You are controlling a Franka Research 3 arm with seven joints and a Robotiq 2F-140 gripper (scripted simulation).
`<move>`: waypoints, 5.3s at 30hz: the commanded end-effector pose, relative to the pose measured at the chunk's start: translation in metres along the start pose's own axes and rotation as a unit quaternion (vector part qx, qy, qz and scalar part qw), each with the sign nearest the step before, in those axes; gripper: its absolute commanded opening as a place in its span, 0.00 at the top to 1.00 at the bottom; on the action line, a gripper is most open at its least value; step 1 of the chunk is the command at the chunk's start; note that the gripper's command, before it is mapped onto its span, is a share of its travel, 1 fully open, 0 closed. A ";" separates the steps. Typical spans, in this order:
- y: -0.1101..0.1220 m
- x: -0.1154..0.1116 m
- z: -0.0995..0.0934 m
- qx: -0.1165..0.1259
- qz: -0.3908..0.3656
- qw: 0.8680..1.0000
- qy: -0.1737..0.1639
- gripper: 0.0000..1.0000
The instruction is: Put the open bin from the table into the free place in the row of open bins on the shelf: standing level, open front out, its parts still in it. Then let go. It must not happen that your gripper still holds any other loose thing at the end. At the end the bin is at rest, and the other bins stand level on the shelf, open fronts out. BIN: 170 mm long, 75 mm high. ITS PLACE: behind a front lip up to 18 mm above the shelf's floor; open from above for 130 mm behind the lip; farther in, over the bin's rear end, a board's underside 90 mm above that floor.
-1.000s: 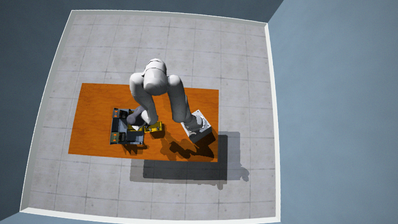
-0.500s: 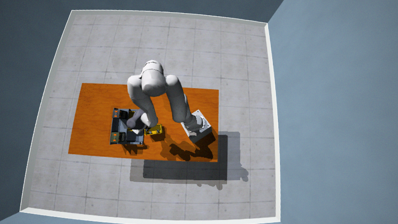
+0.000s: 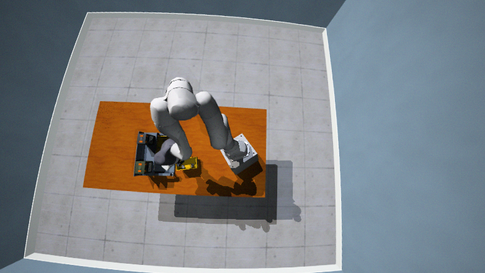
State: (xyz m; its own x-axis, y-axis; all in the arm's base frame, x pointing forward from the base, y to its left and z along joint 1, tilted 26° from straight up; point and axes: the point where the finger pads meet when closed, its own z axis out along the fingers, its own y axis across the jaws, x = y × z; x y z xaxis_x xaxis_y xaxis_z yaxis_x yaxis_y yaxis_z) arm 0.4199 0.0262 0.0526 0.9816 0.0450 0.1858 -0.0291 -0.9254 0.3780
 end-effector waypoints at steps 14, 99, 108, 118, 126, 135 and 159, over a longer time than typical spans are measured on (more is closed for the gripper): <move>-0.030 0.002 0.000 -0.006 0.056 0.998 0.005 1.00; -0.030 0.043 0.000 -0.006 0.057 0.998 0.005 1.00; -0.030 0.043 0.000 -0.006 0.057 0.998 0.005 1.00; -0.030 0.043 0.000 -0.006 0.057 0.998 0.005 1.00; -0.030 0.043 0.000 -0.006 0.057 0.998 0.005 1.00; -0.029 0.044 -0.001 -0.005 0.057 0.998 -0.004 1.00; -0.028 0.047 -0.002 -0.001 0.058 0.997 -0.053 1.00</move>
State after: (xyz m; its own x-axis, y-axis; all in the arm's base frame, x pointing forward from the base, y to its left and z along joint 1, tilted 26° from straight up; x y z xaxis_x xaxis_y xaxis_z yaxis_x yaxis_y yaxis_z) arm 0.4675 0.0544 0.0521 0.9801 -0.1291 0.1508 -0.1756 -0.9183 0.3547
